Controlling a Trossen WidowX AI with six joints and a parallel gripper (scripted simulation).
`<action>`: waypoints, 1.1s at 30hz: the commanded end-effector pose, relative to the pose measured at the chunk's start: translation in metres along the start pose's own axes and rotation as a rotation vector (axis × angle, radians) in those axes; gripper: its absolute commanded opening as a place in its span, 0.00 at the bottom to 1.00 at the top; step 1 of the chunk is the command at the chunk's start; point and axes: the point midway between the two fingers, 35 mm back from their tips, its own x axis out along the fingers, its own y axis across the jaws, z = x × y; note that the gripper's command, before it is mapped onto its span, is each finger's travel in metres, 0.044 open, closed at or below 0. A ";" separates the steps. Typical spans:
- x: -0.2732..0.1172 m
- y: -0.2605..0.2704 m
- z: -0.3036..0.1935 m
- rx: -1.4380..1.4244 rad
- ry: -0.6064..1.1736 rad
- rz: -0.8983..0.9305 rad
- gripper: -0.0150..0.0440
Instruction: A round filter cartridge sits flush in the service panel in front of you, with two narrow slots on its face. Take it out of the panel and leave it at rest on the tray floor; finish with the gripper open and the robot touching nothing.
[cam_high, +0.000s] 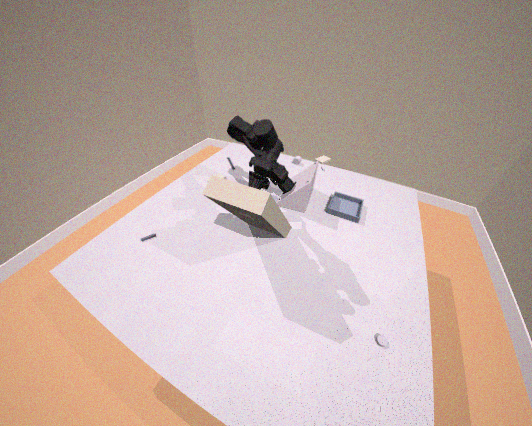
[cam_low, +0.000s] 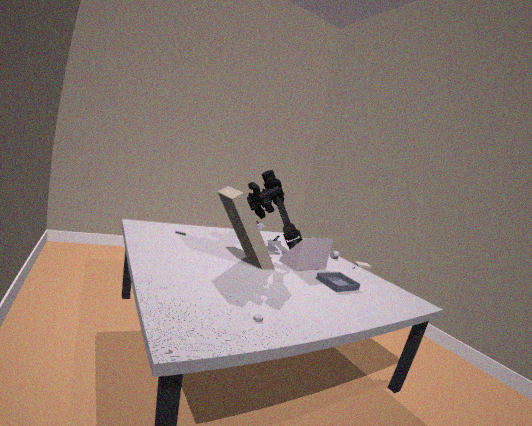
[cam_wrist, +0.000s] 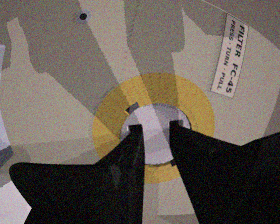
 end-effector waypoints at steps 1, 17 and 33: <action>0.007 0.000 0.000 0.174 -0.010 0.006 0.25; 0.008 0.000 0.000 0.732 -0.008 0.009 0.25; 0.007 0.000 0.000 1.188 -0.006 0.011 0.25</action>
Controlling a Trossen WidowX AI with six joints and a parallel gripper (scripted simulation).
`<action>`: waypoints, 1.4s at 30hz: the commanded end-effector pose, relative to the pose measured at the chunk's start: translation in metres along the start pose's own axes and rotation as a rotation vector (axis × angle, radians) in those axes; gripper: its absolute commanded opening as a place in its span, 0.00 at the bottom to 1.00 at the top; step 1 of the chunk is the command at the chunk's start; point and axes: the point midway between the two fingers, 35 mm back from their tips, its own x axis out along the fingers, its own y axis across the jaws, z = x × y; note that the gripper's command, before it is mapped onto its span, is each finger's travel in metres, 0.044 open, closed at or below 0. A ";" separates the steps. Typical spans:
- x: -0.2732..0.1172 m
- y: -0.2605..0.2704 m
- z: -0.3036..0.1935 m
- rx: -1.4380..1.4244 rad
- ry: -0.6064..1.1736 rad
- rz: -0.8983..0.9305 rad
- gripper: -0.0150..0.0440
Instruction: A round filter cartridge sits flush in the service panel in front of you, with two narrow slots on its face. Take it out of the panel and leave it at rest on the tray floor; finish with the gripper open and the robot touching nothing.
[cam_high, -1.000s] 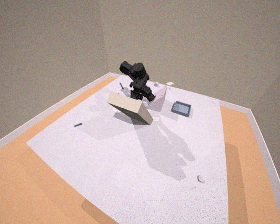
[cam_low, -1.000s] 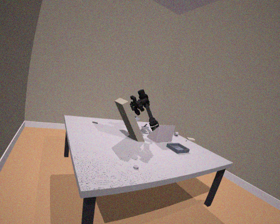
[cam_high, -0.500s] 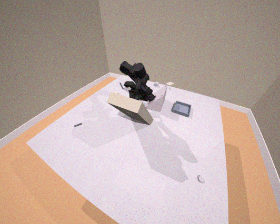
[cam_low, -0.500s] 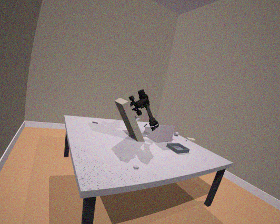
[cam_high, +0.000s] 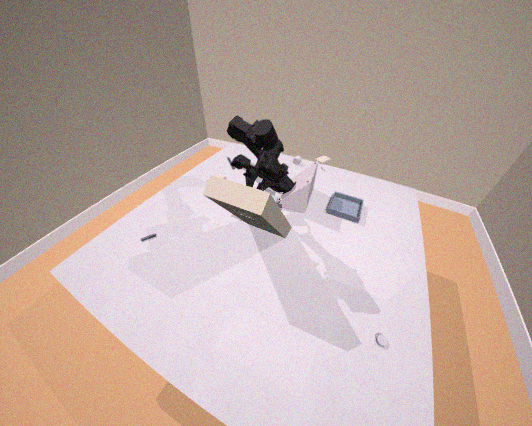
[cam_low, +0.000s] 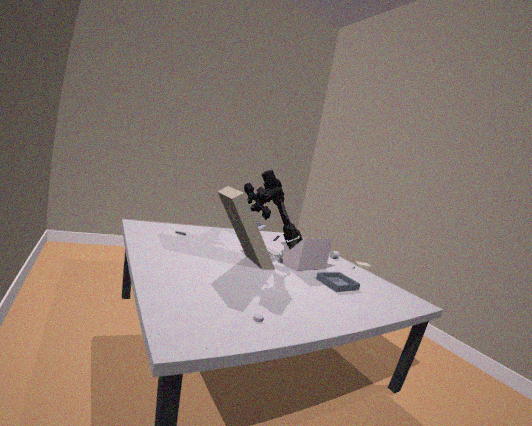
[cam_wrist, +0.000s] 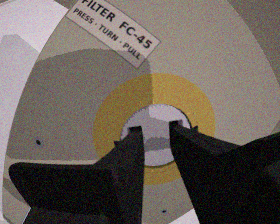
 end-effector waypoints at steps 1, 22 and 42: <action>0.007 0.000 0.000 0.073 0.002 0.011 0.25; -0.055 0.003 0.002 -0.028 0.005 0.028 0.25; -0.069 0.020 -0.020 -0.035 0.002 0.015 0.25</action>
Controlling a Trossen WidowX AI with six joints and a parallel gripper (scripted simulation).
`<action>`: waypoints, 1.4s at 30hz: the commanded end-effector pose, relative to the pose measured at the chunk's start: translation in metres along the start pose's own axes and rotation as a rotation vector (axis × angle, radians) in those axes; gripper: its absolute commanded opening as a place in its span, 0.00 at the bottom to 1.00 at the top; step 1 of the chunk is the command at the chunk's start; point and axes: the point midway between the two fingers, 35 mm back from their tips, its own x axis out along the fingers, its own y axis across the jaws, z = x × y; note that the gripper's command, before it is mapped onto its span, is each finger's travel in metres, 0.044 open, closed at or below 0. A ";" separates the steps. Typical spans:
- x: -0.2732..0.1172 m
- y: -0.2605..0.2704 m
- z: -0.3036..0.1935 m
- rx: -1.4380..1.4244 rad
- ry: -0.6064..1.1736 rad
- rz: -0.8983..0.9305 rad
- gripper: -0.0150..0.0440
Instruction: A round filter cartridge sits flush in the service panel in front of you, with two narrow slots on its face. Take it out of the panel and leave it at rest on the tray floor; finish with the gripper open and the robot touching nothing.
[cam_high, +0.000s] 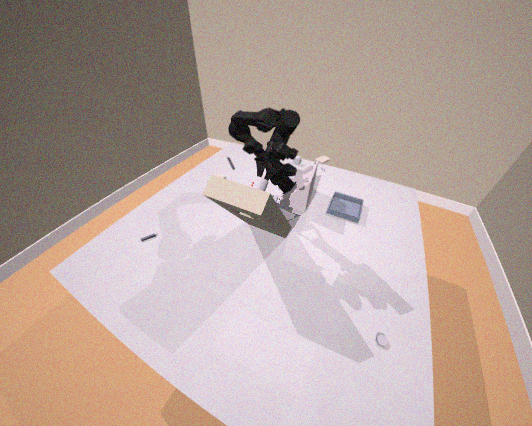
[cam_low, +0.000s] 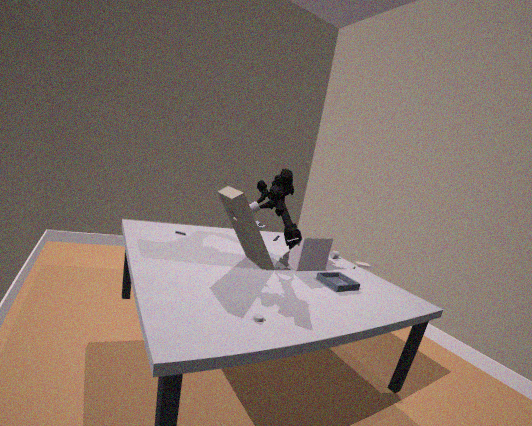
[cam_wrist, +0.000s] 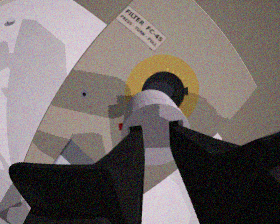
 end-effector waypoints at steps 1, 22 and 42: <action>0.000 0.007 -0.008 0.009 -0.002 -0.009 0.25; 0.007 0.038 -0.035 -0.003 0.000 0.000 0.41; -0.003 -0.012 0.009 0.009 -0.002 -0.009 0.41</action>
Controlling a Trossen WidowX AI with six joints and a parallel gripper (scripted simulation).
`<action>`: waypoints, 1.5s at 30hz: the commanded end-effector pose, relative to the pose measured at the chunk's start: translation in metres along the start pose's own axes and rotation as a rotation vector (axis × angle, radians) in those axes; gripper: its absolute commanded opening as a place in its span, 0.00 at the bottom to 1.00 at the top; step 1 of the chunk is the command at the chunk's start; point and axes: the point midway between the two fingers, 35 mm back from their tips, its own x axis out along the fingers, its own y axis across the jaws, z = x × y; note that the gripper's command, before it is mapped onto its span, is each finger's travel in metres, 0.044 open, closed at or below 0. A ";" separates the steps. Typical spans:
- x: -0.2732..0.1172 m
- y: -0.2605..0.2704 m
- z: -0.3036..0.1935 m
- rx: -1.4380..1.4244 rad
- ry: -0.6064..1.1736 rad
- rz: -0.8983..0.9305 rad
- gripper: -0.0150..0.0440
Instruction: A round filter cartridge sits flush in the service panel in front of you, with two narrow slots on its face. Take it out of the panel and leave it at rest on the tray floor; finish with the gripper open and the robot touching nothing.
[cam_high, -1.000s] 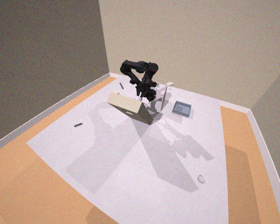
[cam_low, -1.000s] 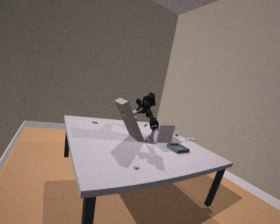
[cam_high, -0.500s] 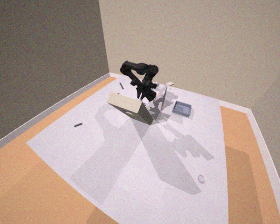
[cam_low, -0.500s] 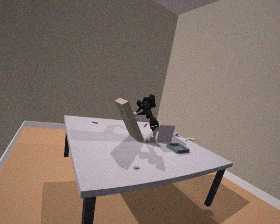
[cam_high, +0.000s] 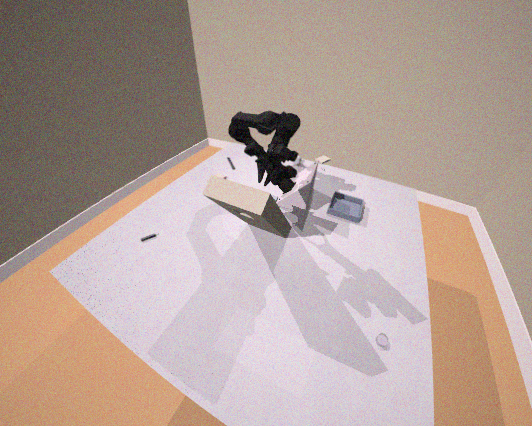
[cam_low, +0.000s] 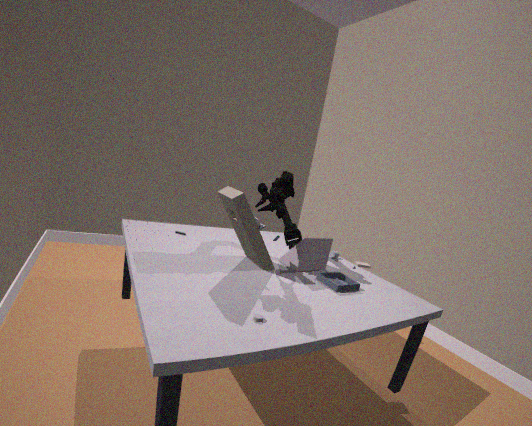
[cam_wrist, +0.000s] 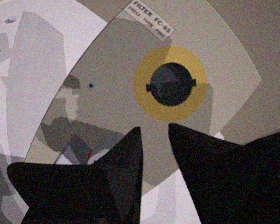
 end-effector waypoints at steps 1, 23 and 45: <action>-0.004 -0.024 0.020 0.003 0.001 -0.007 0.41; -0.024 -0.021 0.020 0.408 0.159 0.131 0.77; -0.002 0.022 -0.028 0.808 0.409 0.174 0.77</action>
